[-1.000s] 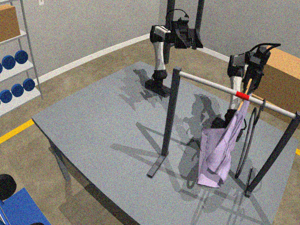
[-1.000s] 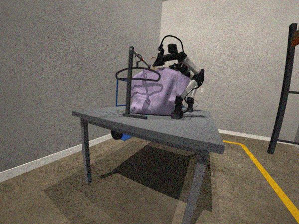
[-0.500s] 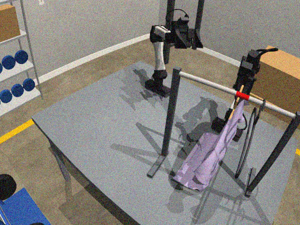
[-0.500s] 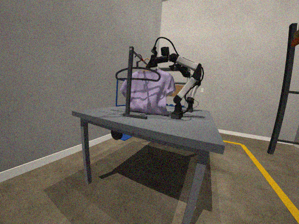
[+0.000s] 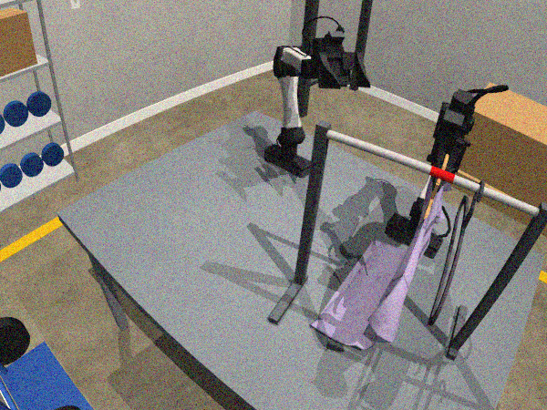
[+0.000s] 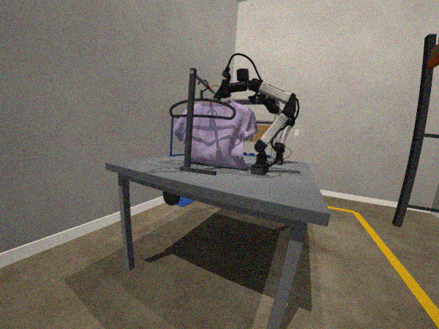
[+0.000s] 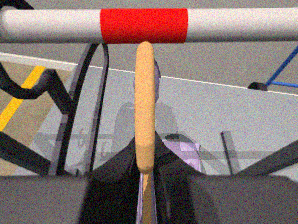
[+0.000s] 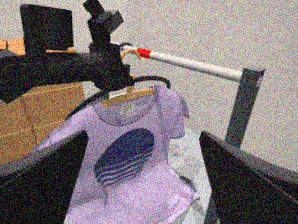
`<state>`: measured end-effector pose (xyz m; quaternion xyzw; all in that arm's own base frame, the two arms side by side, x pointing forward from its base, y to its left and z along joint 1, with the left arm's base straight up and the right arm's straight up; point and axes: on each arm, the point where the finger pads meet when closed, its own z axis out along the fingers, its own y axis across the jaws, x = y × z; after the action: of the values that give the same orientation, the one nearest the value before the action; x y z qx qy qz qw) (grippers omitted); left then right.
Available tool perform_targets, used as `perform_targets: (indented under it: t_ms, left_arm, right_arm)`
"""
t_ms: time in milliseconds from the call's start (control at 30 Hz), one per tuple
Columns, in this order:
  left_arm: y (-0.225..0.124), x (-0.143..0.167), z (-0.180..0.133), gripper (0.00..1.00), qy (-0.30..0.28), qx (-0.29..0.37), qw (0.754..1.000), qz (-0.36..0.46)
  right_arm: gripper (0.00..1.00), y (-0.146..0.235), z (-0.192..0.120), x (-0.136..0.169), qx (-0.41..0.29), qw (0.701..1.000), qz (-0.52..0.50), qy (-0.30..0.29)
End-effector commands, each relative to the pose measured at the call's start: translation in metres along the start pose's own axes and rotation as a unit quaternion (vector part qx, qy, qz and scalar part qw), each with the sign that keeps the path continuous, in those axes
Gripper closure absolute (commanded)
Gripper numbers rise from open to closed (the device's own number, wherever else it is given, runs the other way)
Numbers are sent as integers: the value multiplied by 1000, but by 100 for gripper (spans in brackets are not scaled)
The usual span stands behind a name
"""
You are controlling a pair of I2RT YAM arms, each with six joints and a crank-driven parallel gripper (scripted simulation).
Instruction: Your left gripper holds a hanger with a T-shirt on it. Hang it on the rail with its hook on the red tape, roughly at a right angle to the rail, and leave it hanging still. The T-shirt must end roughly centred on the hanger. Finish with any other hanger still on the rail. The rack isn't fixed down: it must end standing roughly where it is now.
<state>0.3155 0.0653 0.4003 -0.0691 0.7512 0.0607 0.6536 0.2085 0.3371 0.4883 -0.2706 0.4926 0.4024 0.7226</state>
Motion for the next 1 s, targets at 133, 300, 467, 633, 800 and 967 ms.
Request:
perform_targets:
  t_ms: [133,300,467,633,800,967]
  left_arm:
    - [3,-44,-4,98,-46,-6,999,0]
    - [5,-60,-6,98,-77,-14,997,-5]
    - [1,-68,-12,98,-88,-8,996,-4]
    - [3,-73,-6,98,-97,-12,995,-4]
    - [3,-77,6,98,-101,-12,995,-4]
    - [3,-79,24,98,-100,-11,995,-4]
  right_arm:
    - [0,5,3,-23,-9,1000,-4,-28]
    - [0,5,3,-23,-9,1000,-4,-28]
    - [0,5,3,-23,-9,1000,-4,-28]
    - [0,5,3,-23,-9,1000,-4,-28]
    - [0,5,3,-23,-9,1000,-4,-28]
    - [0,5,3,-23,-9,1000,-4,-28]
